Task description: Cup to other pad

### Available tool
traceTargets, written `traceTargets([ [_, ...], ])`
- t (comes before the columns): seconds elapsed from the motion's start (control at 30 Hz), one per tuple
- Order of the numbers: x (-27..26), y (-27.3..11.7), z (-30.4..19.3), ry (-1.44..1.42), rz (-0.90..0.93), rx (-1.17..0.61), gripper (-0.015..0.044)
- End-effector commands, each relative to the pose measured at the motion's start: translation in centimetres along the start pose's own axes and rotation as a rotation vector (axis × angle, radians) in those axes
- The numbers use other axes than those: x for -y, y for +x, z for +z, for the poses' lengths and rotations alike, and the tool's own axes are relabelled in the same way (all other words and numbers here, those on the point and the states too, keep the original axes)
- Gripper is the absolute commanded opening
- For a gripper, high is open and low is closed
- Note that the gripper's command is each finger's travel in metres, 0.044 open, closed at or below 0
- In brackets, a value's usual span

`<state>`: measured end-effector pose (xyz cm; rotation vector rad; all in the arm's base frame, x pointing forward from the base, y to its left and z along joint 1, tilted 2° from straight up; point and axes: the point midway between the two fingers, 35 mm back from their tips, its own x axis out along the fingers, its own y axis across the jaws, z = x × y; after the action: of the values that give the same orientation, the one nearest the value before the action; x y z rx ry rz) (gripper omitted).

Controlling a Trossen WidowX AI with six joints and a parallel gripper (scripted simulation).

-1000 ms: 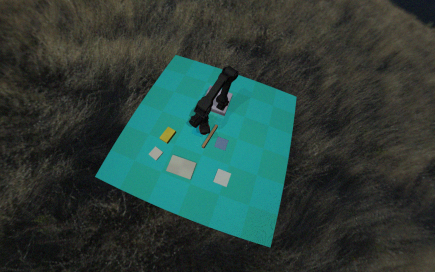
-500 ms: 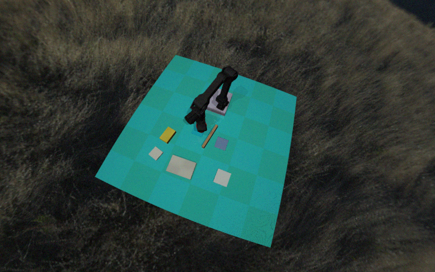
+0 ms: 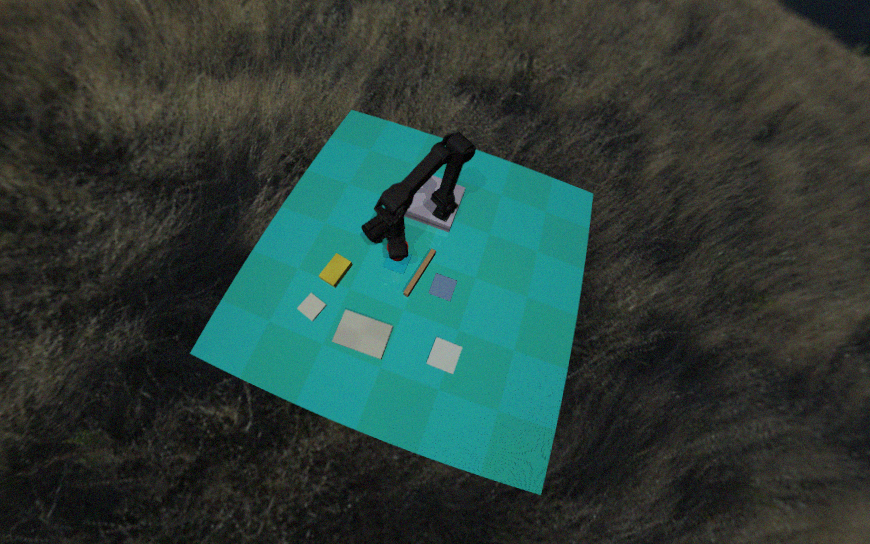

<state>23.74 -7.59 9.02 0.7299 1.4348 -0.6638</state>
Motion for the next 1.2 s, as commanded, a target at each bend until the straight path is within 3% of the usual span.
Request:
traceTargets([
  [0.0,0.1,0.2,0.1,-0.006,0.002,-0.003,0.0000],
  [1.17,0.4,5.1,0.3,-0.006,0.002,-0.003,0.0000],
])
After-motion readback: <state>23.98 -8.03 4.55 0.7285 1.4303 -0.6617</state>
